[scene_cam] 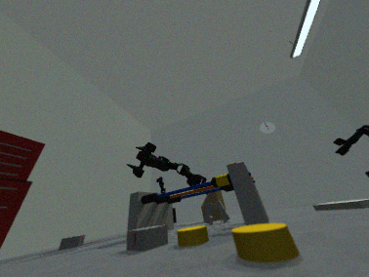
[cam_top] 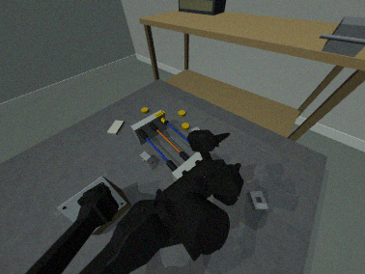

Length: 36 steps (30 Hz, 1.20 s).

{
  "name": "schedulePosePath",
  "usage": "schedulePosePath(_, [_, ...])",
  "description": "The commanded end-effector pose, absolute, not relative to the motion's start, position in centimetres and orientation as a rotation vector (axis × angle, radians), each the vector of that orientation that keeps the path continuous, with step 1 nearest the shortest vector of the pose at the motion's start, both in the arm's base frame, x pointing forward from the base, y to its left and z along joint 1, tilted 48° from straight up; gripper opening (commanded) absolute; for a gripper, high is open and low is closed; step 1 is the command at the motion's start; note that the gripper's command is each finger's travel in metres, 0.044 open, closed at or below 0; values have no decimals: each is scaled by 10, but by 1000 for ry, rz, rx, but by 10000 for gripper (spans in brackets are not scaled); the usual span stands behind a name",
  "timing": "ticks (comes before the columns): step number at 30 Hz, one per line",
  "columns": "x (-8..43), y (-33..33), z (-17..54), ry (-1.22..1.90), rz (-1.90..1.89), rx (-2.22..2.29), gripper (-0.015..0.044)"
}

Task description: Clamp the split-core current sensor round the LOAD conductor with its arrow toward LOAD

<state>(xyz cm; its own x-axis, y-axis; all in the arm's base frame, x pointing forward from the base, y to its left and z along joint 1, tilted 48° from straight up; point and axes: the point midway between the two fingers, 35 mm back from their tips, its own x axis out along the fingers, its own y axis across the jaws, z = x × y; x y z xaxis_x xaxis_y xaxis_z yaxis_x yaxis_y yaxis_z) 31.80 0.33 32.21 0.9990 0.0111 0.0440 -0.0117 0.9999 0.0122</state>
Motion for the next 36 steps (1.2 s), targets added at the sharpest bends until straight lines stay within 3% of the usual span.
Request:
schedulePosePath(1, [331, 7, 311, 27, 3, 7, 440])
schedulePosePath(14, [406, 106, 165, 683, 26, -188, 440])
schedulePosePath(31, [367, 221, -34, 1167, -47, -934, 440])
schedulePosePath(36, [359, 227, -49, 1179, -58, -1018, 440])
